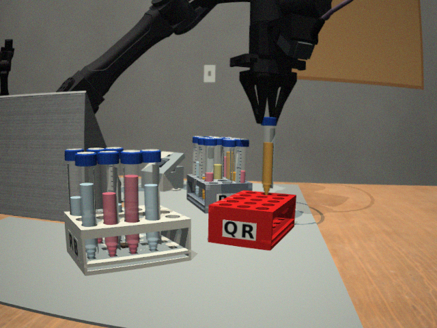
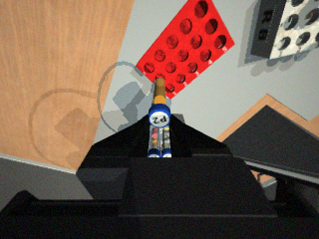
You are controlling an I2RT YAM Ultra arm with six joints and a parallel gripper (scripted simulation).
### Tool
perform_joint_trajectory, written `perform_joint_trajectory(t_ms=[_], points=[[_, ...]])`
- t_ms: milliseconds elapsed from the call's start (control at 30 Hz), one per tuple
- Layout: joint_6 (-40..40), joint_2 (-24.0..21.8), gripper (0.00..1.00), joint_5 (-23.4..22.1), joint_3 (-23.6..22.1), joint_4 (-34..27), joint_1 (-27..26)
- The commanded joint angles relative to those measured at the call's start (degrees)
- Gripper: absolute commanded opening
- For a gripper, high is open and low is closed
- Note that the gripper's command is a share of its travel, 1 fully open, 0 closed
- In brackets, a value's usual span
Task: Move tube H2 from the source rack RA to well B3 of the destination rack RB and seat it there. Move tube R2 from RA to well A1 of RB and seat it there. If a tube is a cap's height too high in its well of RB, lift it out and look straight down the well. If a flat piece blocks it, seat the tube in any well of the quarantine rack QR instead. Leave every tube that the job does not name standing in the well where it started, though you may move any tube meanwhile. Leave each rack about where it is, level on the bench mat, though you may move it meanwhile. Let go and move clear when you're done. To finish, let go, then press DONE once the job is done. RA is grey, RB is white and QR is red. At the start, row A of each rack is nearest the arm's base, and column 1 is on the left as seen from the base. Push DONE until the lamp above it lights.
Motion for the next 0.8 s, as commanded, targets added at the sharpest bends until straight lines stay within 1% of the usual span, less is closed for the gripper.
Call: perform_joint_trajectory(t_ms=[0,67,200,333,400,500,567,600,700,767], points=[[0.4,-1.5,0.00,-0.4,-0.1,1.2,-0.6],[0.4,-1.5,0.00,-0.4,-1.2,1.5,-0.4],[0.7,-1.5,0.00,-0.6,-0.7,2.0,-0.2],[0.8,-1.5,0.00,-0.4,-2.0,2.5,-0.3],[0.9,-1.5,0.00,-0.5,-1.1,2.8,0.0],[1.0,-1.4,0.00,-0.6,-2.5,3.1,0.0],[1.0,-1.4,0.00,-0.6,-2.5,3.1,0.0],[1.0,-1.5,0.00,-0.5,-0.7,3.3,-0.4],[1.2,-1.4,0.00,-0.7,-2.9,3.6,0.2],[1.3,-1.4,0.00,-0.7,-3.1,3.9,0.4]])
